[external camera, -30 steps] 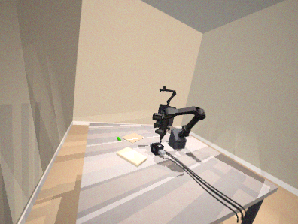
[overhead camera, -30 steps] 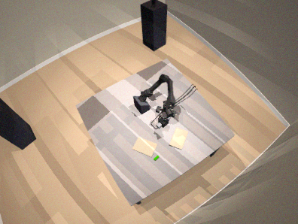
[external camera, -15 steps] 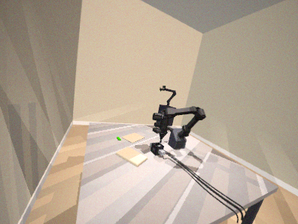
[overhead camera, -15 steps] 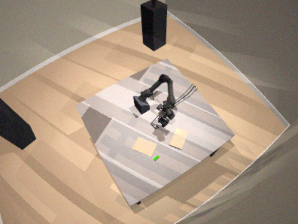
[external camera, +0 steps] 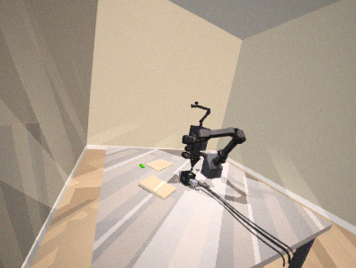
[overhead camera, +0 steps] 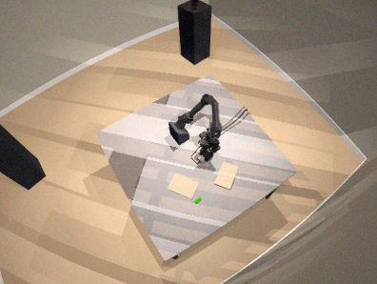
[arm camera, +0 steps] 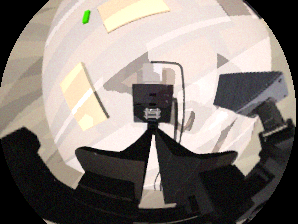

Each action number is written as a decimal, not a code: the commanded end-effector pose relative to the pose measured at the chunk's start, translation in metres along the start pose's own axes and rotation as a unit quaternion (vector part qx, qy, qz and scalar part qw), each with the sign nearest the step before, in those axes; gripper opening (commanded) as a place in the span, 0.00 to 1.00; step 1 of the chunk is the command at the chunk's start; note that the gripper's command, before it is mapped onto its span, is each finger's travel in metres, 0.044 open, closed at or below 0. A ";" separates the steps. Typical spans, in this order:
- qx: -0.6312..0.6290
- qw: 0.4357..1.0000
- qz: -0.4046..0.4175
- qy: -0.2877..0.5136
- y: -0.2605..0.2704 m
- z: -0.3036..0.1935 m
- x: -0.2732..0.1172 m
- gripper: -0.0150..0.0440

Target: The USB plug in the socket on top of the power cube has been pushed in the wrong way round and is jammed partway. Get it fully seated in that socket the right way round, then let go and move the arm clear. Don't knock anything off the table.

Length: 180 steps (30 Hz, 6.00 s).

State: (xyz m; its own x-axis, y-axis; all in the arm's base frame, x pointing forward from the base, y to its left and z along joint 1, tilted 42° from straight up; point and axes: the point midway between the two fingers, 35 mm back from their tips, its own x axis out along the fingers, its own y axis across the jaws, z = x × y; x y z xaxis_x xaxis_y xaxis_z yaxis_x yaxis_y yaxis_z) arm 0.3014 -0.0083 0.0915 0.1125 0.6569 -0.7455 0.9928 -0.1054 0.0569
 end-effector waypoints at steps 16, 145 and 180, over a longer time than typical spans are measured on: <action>-0.005 1.000 0.000 0.000 0.000 0.001 0.002 0.25; -0.038 0.999 0.000 0.000 -0.001 0.006 0.017 0.25; -0.038 0.999 0.000 0.000 -0.001 0.006 0.021 0.25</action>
State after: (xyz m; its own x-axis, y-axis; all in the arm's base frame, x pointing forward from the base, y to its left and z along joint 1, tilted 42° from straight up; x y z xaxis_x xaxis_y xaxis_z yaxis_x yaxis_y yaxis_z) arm 0.3029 0.0005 0.0718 0.1115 0.6548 -0.7475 0.9931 -0.0450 0.1087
